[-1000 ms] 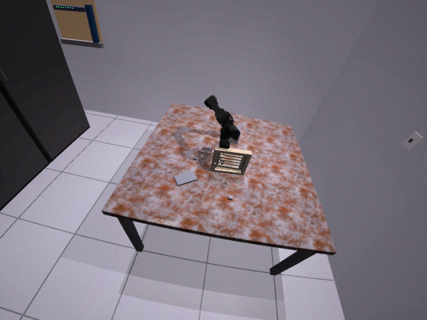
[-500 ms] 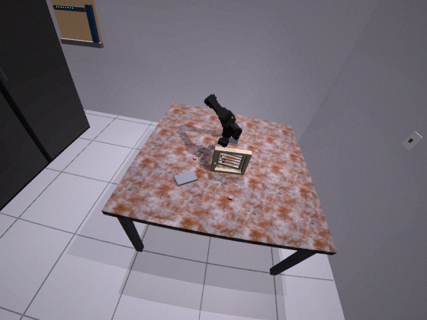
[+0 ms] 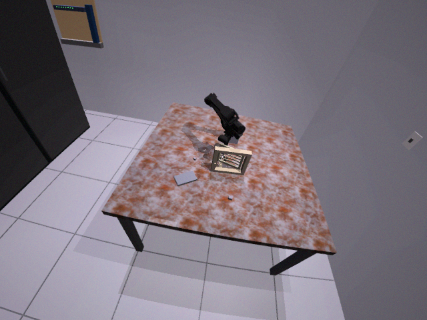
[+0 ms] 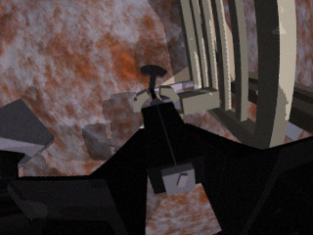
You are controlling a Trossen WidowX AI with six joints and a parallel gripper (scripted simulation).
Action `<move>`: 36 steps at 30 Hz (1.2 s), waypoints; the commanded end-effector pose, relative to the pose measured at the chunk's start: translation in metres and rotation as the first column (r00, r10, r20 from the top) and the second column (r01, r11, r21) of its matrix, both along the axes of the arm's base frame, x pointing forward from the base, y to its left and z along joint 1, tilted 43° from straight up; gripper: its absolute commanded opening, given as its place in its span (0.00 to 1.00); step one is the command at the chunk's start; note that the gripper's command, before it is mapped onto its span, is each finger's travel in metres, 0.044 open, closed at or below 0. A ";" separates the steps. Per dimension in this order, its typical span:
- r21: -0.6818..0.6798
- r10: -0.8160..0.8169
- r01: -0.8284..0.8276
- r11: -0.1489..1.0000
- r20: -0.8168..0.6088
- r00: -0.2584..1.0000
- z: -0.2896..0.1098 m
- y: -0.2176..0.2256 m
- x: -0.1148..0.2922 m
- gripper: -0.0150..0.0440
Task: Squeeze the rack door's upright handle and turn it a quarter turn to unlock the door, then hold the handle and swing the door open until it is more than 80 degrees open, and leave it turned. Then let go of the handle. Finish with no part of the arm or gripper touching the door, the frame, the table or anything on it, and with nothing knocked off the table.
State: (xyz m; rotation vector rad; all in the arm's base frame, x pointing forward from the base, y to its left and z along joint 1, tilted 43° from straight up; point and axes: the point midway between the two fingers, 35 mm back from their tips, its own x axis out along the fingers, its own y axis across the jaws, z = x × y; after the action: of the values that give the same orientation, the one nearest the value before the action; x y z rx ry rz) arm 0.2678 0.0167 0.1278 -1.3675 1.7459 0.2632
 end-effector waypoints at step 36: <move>0.080 -0.388 0.387 0.919 0.360 0.848 -0.048 0.051 -0.046 0.29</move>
State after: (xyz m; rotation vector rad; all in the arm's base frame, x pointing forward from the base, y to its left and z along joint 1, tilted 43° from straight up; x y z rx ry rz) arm 0.2233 0.0645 0.0844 -0.9962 1.6650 -0.1603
